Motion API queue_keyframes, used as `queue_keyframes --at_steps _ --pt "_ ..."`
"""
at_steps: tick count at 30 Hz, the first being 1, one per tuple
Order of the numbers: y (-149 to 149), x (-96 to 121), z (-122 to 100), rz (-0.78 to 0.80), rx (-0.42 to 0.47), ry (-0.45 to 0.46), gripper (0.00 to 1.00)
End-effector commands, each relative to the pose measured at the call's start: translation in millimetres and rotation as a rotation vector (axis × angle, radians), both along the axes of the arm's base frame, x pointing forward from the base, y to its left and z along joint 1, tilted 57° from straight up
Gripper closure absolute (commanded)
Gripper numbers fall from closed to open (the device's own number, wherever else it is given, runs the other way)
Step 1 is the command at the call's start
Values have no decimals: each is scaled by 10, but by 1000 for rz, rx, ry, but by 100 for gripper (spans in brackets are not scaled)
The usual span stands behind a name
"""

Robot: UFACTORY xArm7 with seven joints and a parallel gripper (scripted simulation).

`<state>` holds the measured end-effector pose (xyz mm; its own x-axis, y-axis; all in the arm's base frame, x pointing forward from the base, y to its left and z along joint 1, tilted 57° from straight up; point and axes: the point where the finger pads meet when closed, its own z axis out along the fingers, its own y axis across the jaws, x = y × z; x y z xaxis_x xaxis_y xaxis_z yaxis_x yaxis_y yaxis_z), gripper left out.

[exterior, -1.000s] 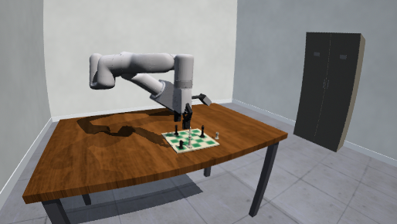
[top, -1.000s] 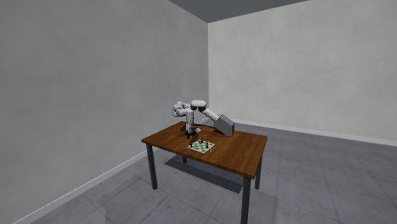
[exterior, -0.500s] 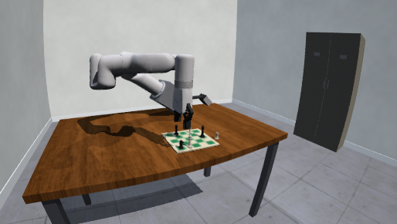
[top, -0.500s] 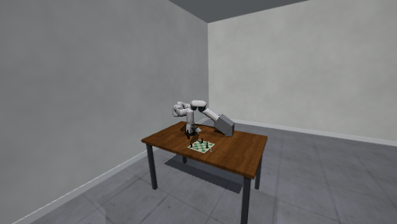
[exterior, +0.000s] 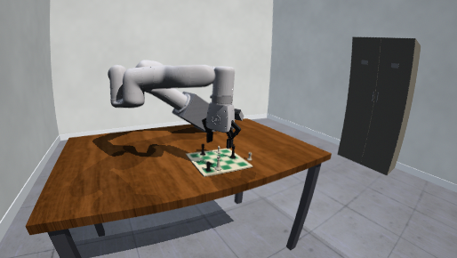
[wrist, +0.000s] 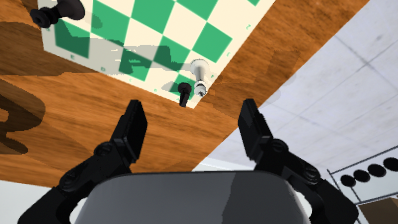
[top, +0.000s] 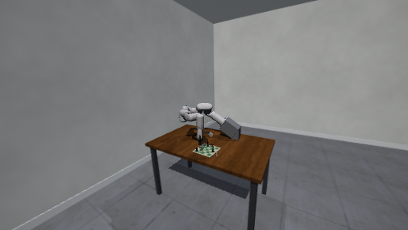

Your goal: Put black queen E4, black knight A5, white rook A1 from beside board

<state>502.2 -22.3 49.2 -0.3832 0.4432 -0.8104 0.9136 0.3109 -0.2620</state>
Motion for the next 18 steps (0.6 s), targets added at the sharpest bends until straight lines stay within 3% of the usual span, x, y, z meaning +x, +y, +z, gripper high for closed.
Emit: queue_keyframes --at_steps 1,15,17,18 --pt "121 6 -269 135 -46 239 0" --pt "623 -100 -1161 451 -111 703 0" --pt "623 -100 -1161 451 -111 703 0" --pt "658 -105 -1203 521 -125 801 0"
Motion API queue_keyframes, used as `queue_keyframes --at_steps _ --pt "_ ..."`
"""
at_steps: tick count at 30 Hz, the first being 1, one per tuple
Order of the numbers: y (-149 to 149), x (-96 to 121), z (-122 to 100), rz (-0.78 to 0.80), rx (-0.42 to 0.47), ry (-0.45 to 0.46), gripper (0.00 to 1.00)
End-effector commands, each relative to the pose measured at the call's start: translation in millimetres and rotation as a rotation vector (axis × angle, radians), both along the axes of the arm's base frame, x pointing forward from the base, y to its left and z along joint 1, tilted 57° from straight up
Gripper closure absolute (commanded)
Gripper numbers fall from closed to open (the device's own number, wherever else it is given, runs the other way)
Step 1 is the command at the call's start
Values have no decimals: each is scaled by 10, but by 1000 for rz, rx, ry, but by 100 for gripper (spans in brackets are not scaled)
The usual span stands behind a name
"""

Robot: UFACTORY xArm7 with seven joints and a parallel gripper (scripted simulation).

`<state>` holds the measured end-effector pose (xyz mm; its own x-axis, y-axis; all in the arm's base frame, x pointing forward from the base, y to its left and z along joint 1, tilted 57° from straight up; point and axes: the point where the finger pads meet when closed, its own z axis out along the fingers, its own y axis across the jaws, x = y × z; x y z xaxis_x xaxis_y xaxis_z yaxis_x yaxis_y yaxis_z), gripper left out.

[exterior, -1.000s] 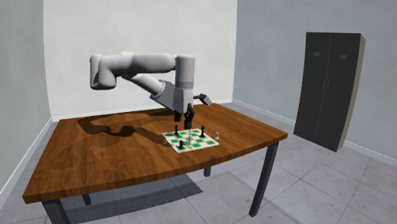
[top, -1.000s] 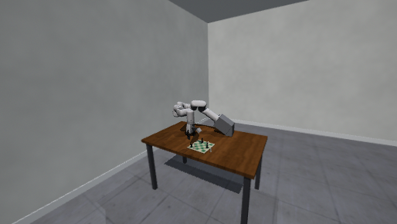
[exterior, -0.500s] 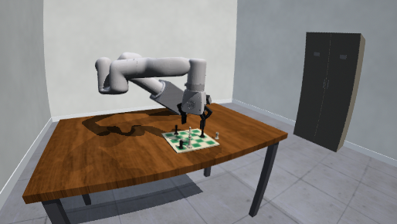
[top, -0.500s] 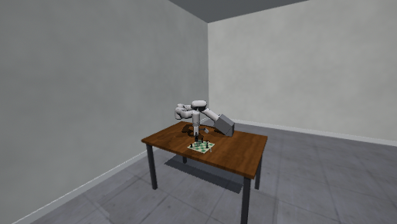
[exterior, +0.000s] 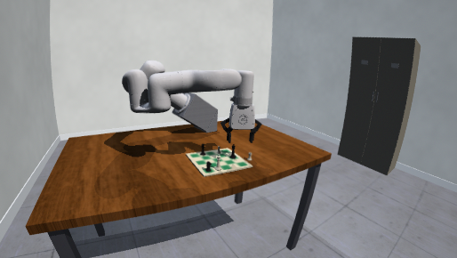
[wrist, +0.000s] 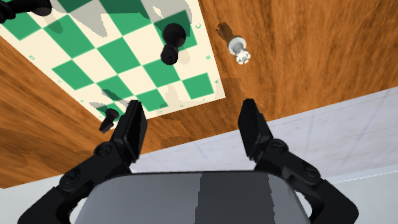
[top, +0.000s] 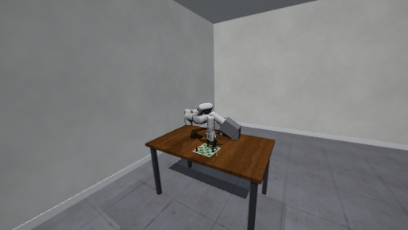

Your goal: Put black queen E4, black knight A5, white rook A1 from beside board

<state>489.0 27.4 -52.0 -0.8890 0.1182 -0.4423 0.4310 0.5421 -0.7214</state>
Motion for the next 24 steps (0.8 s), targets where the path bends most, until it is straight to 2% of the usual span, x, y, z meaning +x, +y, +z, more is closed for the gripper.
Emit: queue_keyframes --at_steps 1,7,14,16,17,18,19,24 --pt "195 23 -228 146 -40 234 0" --pt "346 9 -379 280 -68 416 0" --pt "402 6 -427 441 -108 641 0" --pt "402 6 -427 441 -108 641 0" --pt "403 6 -428 505 -126 735 0" --pt "403 6 -428 524 -132 763 0" --pt "403 6 -428 543 -137 791 63" --pt "403 6 -428 644 -169 948 63"
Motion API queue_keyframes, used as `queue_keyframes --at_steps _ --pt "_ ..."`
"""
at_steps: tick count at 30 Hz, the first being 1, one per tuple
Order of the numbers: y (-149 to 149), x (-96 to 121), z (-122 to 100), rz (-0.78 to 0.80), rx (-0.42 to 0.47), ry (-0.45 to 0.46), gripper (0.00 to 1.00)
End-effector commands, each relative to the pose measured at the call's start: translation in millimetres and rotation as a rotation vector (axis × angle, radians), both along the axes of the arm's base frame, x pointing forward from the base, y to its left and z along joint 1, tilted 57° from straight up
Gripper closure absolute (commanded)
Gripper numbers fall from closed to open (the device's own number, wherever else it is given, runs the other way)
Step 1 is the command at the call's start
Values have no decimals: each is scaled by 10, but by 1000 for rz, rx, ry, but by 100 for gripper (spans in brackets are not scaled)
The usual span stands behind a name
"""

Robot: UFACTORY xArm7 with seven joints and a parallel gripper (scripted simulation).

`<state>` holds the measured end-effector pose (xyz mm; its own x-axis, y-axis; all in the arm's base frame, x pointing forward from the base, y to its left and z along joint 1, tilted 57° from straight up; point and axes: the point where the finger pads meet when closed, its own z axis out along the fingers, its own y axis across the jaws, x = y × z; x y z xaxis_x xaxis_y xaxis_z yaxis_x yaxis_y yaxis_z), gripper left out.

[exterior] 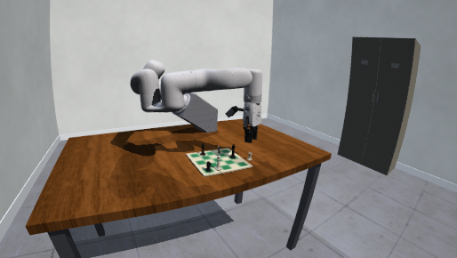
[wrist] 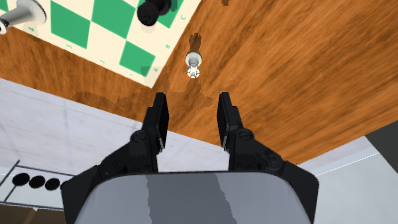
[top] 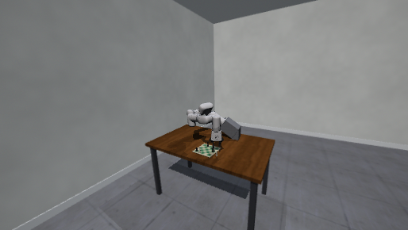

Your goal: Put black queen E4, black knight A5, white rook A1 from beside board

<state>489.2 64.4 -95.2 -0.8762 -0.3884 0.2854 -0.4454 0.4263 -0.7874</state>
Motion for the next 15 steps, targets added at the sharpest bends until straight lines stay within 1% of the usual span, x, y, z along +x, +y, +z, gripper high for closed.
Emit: queue_keyframes --at_steps 1,7,9,10,15 --pt "33 3 4 144 -46 235 63" --pt "33 3 4 268 -88 428 63" --pt "33 3 4 268 -88 428 63" --pt "33 3 4 327 -109 525 63" --pt "33 3 4 415 -140 677 63"
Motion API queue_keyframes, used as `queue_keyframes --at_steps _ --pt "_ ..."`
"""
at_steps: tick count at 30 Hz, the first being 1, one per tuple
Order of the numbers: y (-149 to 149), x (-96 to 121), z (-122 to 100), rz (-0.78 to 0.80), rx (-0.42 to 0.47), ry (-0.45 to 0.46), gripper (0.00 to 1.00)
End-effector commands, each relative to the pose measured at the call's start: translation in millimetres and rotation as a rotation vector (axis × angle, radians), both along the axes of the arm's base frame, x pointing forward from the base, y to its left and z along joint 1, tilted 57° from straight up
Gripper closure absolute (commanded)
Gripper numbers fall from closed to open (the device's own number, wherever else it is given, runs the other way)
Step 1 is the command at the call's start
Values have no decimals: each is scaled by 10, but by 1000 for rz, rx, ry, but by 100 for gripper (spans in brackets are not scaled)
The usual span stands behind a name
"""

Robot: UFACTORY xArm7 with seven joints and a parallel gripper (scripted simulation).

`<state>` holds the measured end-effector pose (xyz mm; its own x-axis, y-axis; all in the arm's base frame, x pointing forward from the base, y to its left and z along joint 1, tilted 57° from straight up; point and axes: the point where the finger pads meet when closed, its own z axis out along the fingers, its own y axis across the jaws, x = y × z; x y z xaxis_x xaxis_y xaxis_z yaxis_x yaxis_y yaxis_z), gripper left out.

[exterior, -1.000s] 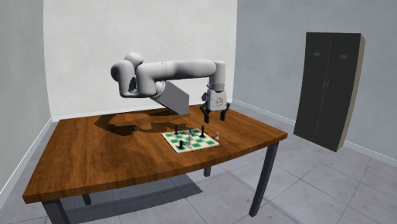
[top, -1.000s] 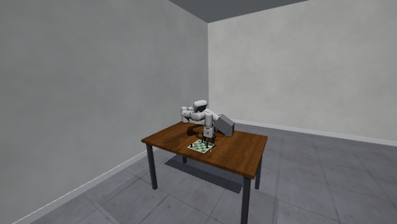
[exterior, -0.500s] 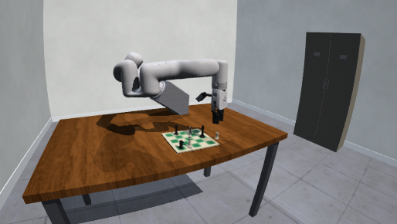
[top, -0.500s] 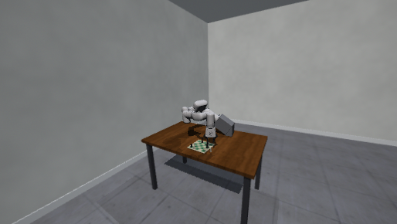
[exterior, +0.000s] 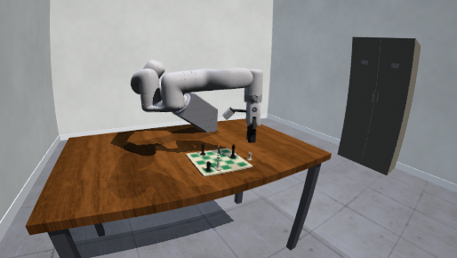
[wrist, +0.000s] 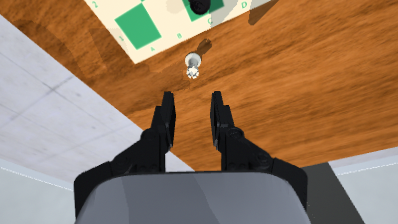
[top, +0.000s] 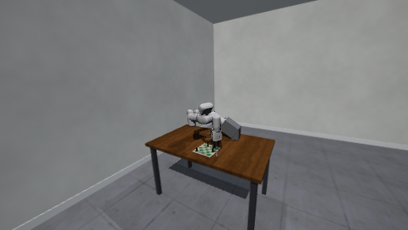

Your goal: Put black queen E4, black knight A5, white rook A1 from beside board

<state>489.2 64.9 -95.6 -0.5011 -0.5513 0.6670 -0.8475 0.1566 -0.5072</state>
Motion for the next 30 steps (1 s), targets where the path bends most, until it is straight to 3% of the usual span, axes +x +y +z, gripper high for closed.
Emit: queue_keyframes --at_steps 1,4,30 --pt "28 3 8 131 -49 241 63" --pt "28 3 8 171 -66 319 63" --pt "-17 14 -22 172 -68 320 63"
